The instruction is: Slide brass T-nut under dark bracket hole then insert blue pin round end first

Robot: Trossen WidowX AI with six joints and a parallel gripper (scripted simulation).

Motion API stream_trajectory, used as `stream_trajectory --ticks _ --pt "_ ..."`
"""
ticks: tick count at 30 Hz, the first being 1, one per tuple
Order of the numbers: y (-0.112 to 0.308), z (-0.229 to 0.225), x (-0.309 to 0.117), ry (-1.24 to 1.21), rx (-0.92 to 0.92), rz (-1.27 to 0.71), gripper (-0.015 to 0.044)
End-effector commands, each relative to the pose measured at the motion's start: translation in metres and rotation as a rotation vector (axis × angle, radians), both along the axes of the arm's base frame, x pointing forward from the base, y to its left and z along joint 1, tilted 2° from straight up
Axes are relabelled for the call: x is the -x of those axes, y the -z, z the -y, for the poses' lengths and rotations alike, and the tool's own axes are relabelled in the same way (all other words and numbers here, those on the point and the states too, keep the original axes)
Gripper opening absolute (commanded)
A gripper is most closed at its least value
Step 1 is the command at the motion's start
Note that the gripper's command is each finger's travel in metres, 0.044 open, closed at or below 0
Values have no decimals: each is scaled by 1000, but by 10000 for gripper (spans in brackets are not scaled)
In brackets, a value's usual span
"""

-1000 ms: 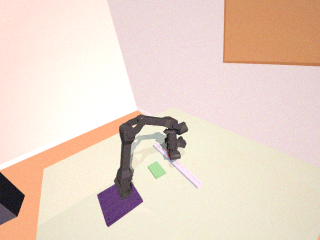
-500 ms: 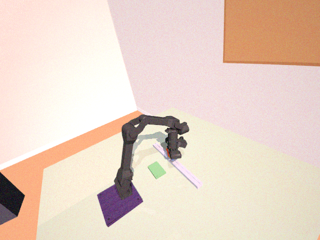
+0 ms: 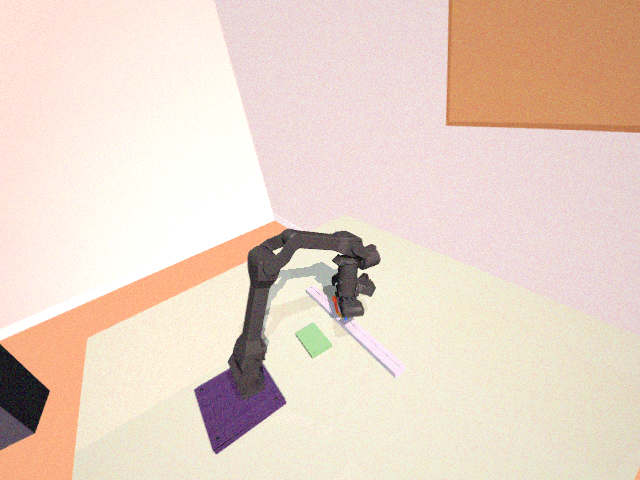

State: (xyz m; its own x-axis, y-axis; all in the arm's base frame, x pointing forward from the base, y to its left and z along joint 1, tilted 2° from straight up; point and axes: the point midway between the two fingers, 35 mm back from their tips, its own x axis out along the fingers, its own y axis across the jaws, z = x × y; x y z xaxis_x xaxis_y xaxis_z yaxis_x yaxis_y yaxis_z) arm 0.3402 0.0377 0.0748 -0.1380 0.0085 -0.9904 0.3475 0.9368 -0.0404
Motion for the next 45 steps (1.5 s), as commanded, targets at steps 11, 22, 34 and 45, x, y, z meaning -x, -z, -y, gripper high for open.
stream_trajectory --ticks 11,22,34,45 --pt "-1 0 0 0 0 4 -97" --pt "-1 0 0 0 0 4 160" --pt "-31 0 0 0 0 5 160" --pt "-53 0 4 0 0 5 160"
